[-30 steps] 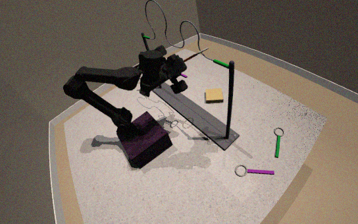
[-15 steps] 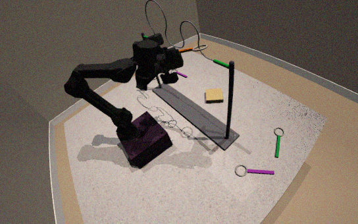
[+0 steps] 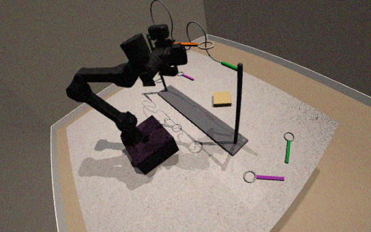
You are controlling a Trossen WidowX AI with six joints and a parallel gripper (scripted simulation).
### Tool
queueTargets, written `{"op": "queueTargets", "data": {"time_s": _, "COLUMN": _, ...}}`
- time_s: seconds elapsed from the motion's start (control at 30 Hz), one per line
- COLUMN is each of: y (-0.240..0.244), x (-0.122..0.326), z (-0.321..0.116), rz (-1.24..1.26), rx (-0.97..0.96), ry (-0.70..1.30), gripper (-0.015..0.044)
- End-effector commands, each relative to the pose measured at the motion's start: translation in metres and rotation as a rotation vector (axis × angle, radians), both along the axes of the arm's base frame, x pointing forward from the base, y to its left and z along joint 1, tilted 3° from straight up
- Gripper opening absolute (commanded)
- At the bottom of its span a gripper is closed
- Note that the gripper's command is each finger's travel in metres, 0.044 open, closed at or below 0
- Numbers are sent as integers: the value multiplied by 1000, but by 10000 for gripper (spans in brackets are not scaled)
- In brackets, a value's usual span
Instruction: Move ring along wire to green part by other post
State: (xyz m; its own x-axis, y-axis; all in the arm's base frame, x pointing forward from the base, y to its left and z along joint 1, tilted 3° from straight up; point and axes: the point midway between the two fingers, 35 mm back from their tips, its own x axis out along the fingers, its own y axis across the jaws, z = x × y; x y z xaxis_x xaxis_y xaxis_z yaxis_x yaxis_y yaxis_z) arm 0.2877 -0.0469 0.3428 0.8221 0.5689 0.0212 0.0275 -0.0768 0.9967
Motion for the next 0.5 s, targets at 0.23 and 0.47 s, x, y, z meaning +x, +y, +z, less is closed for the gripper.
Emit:
{"op": "queueTargets", "data": {"time_s": 0.23, "y": -4, "x": 0, "z": 24, "rz": 5, "rx": 124, "ry": 18, "gripper": -150}}
{"op": "queueTargets", "data": {"time_s": 0.47, "y": -6, "x": 0, "z": 28, "rz": 6, "rx": 101, "ry": 18, "gripper": -150}}
